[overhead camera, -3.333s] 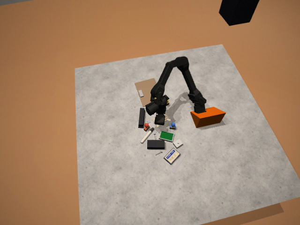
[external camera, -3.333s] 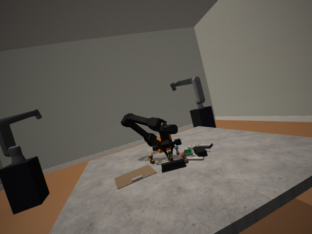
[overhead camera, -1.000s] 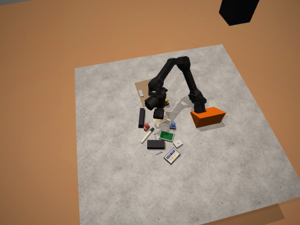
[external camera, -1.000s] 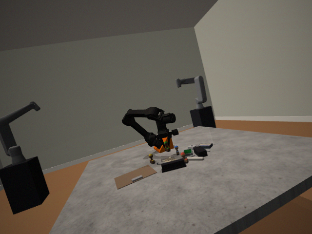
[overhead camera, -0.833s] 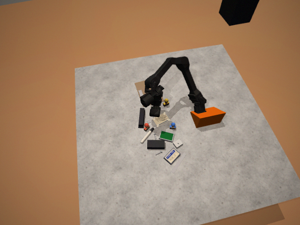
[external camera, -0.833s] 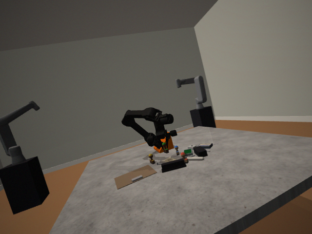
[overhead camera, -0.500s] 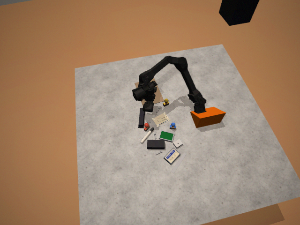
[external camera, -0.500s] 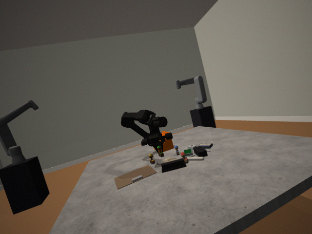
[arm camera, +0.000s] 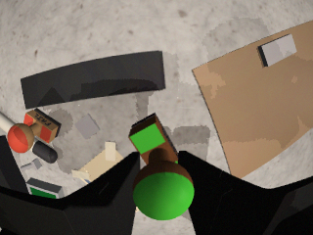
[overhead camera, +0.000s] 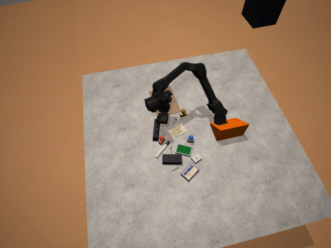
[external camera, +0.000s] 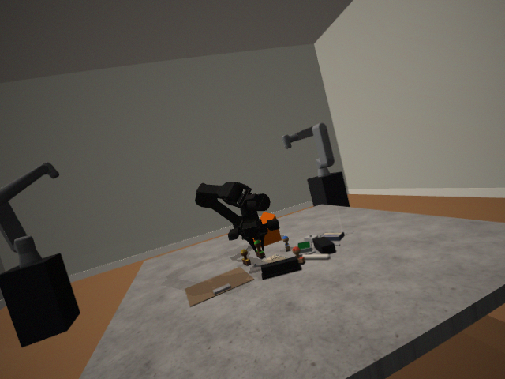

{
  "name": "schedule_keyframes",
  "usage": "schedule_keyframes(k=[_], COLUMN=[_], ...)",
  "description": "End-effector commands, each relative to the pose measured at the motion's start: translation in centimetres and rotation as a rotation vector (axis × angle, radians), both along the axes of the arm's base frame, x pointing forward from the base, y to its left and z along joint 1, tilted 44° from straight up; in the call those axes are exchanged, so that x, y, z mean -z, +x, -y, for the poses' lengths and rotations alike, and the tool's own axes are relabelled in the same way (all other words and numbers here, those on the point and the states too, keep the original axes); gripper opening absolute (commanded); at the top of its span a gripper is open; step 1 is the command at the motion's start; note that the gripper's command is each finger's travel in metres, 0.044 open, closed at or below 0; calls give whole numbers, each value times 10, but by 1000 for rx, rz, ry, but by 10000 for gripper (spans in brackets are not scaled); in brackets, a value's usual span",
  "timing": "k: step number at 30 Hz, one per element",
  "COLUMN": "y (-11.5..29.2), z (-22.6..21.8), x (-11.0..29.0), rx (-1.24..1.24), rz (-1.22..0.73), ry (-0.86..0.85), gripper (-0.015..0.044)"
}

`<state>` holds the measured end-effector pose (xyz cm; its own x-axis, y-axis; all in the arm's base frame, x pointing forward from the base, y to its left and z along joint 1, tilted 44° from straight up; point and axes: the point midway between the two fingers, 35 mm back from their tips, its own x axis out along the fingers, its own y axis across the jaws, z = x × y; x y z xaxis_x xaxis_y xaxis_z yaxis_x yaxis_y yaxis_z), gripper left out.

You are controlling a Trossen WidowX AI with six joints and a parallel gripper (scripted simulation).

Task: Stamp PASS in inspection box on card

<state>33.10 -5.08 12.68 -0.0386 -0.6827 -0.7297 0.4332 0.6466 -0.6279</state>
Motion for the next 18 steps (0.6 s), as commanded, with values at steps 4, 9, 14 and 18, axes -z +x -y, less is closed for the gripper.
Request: schedule_keyframes(k=[4,9,14,18], y=[1,1,0,0], z=[8,14,20,24], x=[8,14,20,24], rx=[-7,-7,-7,-7], rz=[0,1,1,1], ry=[-4,-4,-5,-5], gripper=[0,0,0,0])
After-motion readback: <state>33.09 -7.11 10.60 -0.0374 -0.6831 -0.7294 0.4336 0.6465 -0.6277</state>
